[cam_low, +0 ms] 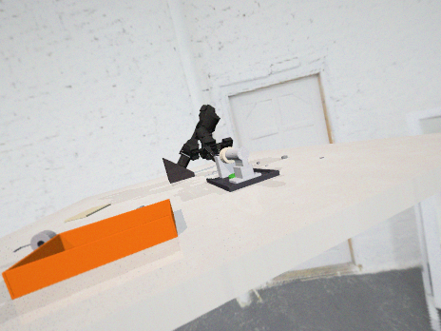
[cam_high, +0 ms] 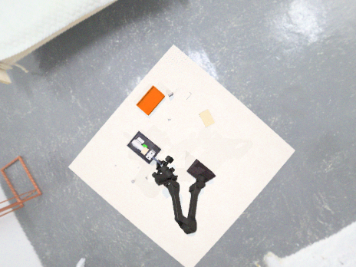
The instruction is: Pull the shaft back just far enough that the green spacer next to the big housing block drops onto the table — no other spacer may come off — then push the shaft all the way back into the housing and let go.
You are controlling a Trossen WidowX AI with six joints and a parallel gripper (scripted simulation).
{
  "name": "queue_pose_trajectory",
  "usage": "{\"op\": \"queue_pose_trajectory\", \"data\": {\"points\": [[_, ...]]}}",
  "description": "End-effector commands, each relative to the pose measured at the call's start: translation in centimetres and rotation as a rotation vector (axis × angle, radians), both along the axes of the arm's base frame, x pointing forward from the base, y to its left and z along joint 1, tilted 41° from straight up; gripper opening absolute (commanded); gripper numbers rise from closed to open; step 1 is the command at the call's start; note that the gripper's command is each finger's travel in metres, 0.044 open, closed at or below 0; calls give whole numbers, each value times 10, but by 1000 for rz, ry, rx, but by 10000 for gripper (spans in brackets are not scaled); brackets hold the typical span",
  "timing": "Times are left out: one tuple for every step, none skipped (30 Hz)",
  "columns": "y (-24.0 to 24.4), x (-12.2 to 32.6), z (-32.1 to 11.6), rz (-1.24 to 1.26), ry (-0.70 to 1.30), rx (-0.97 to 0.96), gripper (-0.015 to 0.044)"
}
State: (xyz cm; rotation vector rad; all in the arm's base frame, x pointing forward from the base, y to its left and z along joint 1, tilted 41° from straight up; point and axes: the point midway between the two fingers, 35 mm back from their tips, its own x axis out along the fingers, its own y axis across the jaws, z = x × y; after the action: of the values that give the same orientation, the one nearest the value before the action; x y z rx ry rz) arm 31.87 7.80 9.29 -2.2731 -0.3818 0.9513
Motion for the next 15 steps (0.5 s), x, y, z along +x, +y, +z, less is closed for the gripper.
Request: {"op": "queue_pose_trajectory", "data": {"points": [[0, 5, 3, -2, -7, 2, 0], [0, 5, 3, -2, -7, 2, 0], [0, 5, 3, -2, -7, 2, 0], [0, 6, 3, -2, -7, 2, 0], [0, 6, 3, -2, -7, 2, 0], [0, 6, 3, -2, -7, 2, 0], [0, 7, 3, -2, -7, 2, 0], [0, 7, 3, -2, -7, 2, 0], [0, 7, 3, -2, -7, 2, 0], [0, 8, 3, -2, -7, 2, 0], [0, 8, 3, -2, -7, 2, 0], [0, 8, 3, -2, -7, 2, 0], [0, 9, 3, -2, -8, 2, 0], [0, 9, 3, -2, -8, 2, 0], [0, 10, 3, -2, -8, 2, 0]]}}
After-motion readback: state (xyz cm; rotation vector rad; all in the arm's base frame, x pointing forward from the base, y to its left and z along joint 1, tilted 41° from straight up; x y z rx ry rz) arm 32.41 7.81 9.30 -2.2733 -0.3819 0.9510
